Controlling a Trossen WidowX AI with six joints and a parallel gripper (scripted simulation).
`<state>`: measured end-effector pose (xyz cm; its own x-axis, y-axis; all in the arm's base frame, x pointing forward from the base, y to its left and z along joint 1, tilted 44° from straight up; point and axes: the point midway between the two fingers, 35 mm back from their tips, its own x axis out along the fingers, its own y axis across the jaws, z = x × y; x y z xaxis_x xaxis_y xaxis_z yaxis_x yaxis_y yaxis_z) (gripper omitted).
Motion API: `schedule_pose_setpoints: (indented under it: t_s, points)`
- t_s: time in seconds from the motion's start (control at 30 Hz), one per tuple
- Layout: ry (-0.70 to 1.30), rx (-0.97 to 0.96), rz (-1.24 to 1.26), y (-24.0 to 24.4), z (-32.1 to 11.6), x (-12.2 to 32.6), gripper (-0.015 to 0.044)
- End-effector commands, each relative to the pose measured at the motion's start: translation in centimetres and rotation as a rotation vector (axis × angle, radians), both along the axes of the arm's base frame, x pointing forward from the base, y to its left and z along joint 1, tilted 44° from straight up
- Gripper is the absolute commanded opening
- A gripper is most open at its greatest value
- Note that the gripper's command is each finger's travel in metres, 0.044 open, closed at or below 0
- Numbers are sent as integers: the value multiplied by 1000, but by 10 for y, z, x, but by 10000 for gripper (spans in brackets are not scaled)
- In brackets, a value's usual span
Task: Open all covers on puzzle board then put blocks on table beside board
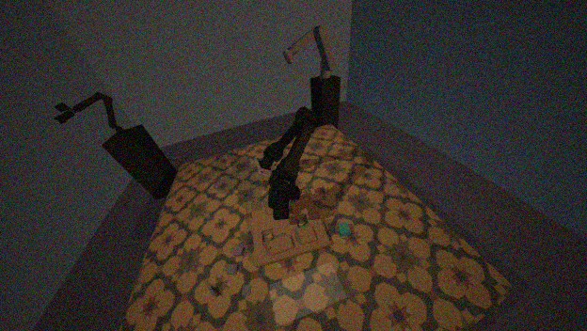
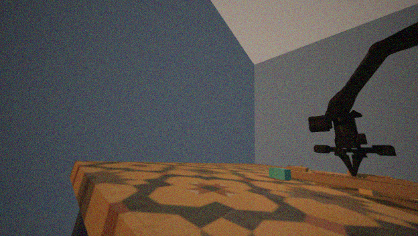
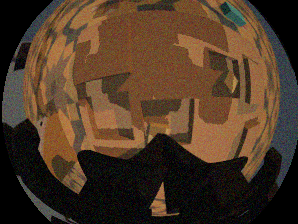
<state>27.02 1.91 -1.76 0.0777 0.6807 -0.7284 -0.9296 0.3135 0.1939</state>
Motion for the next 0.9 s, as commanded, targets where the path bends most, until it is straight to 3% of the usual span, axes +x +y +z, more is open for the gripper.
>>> schedule_pose_setpoints:
  t_s: [0.0,0.87]
  points:
    - [9,6,-2,2,-2,-3,0]
    - [25,9,-20,12,5,11,0]
